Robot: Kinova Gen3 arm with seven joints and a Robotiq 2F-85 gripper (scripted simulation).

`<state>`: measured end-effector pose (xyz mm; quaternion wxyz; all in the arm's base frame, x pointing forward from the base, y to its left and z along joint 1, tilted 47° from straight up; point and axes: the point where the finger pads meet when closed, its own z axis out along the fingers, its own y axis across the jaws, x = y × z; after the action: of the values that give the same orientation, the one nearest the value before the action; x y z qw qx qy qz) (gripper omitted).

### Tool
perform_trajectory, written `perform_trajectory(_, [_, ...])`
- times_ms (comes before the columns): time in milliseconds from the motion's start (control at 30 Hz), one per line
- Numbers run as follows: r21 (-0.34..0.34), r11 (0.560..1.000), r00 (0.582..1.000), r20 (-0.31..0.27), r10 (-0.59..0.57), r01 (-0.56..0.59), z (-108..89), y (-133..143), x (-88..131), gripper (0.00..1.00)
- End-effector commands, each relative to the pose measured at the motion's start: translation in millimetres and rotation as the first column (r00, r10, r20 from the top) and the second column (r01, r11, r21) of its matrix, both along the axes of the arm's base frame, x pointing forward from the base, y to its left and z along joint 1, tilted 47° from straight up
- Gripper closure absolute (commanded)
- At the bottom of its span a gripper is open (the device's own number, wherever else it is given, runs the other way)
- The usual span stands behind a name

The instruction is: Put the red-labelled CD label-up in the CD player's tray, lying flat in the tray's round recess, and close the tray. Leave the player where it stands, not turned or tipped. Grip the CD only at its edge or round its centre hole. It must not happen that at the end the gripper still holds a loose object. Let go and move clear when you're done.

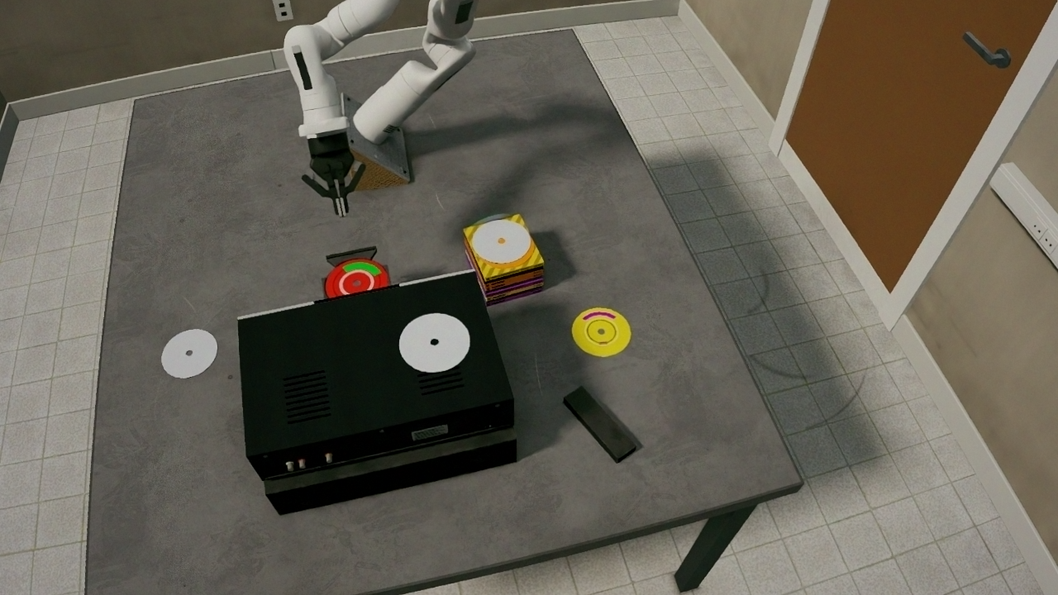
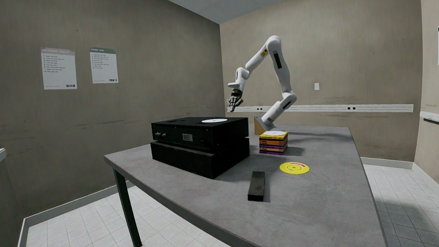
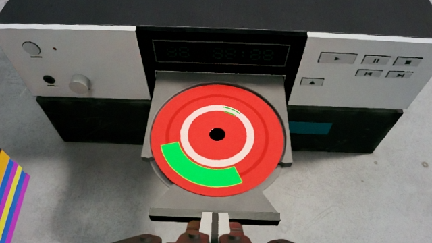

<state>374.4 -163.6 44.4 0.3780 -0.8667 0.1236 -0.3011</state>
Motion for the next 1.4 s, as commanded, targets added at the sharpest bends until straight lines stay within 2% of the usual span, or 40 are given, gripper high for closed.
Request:
perform_trajectory(0, [-0.001, 1.000, 1.000, 0.000, -0.001, 0.001, 0.5, -1, 0, 0.90])
perform_trajectory(667, [-0.001, 1.000, 1.000, 0.000, -0.001, 0.001, -7.1, 8, 1, 0.90])
perform_trajectory(1167, [-0.001, 1.000, 1.000, 0.000, -0.001, 0.001, -41.8, 45, 3, 0.90])
perform_trajectory(1367, [-0.001, 1.000, 1.000, 0.000, -0.001, 0.001, -48.7, 52, 4, 0.90])
